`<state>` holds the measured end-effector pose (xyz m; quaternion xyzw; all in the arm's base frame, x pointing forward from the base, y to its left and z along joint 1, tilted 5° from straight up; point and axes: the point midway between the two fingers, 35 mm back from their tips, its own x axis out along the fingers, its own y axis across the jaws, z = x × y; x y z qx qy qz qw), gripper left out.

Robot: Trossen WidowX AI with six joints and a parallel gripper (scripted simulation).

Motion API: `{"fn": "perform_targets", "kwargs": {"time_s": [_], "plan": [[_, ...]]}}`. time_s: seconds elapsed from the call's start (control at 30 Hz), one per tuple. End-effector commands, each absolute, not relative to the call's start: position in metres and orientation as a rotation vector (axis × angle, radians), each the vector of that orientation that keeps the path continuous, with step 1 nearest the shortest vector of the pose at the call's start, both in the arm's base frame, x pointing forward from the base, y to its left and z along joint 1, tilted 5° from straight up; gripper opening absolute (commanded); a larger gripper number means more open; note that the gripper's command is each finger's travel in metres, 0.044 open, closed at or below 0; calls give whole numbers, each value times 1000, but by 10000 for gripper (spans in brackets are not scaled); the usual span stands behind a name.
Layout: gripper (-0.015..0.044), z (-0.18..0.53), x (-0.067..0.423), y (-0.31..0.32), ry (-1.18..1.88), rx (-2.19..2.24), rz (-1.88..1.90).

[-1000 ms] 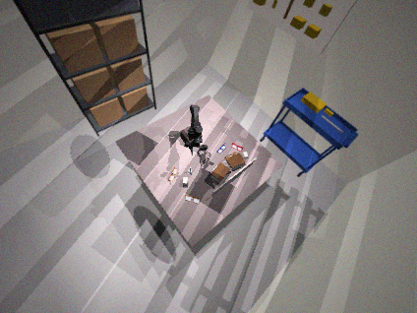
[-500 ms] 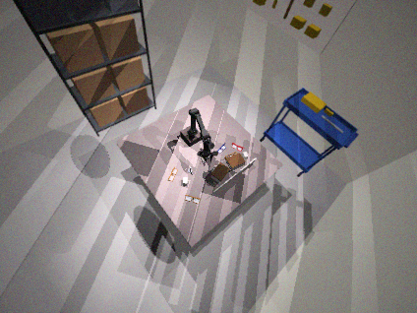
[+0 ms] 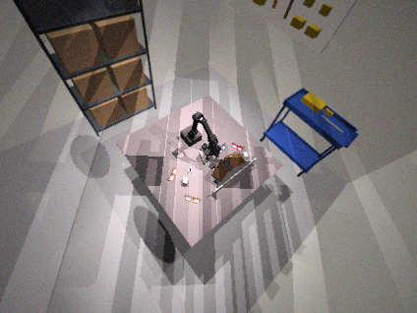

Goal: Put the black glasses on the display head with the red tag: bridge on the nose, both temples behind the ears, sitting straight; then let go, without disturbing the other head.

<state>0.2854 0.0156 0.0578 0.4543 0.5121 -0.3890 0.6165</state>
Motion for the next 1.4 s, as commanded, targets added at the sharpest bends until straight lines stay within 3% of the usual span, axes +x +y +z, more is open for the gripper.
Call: {"fn": "perform_targets", "kwargs": {"time_s": [0.0,0.13,0.23,1.37], "plan": [[200,50,276,19,1218,1062,-960],[200,50,276,19,1218,1062,-960],[121,50,276,19,1218,1062,-960],[120,14,286,19,1218,1062,-960]]}}
